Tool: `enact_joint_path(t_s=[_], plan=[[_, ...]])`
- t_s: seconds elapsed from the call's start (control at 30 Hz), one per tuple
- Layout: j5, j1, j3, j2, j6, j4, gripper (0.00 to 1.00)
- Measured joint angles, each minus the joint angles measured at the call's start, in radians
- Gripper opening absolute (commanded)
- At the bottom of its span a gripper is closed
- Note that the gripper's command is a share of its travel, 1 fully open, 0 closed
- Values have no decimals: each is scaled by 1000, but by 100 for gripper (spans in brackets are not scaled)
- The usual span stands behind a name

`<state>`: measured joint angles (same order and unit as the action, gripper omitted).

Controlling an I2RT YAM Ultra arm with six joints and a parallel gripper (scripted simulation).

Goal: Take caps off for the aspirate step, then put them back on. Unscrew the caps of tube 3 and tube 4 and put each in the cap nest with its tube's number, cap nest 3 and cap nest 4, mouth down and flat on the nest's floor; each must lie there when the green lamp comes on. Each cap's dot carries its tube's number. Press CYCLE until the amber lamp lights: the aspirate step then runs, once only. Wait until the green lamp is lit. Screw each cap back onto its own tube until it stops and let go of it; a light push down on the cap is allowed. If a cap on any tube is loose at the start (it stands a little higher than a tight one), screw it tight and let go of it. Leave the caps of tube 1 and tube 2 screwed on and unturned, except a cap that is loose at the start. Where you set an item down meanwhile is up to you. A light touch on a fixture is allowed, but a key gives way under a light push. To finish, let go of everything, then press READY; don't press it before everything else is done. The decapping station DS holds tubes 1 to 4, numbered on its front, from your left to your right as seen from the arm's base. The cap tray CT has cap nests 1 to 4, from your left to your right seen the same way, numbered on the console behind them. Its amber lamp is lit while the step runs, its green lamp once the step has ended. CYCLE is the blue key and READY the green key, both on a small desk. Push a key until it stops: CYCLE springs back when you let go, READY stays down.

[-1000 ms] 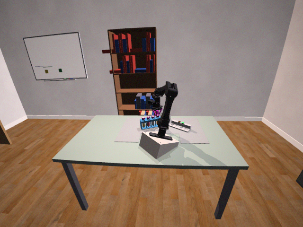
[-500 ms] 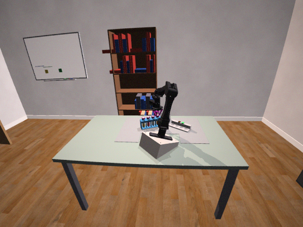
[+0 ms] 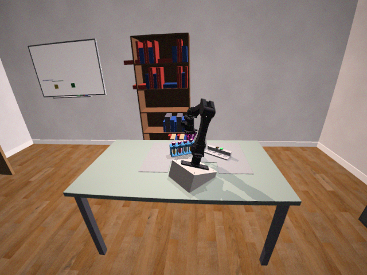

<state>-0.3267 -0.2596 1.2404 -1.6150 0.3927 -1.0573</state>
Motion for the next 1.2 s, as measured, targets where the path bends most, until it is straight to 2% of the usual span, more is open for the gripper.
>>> enact_joint_path(t_s=[0.4,0.7,1.2], plan=[[0,0,0,0,-32,0,0],[0,1,-1,0,-224,2,0],[-1,2,-2,1,-658,3,0]])
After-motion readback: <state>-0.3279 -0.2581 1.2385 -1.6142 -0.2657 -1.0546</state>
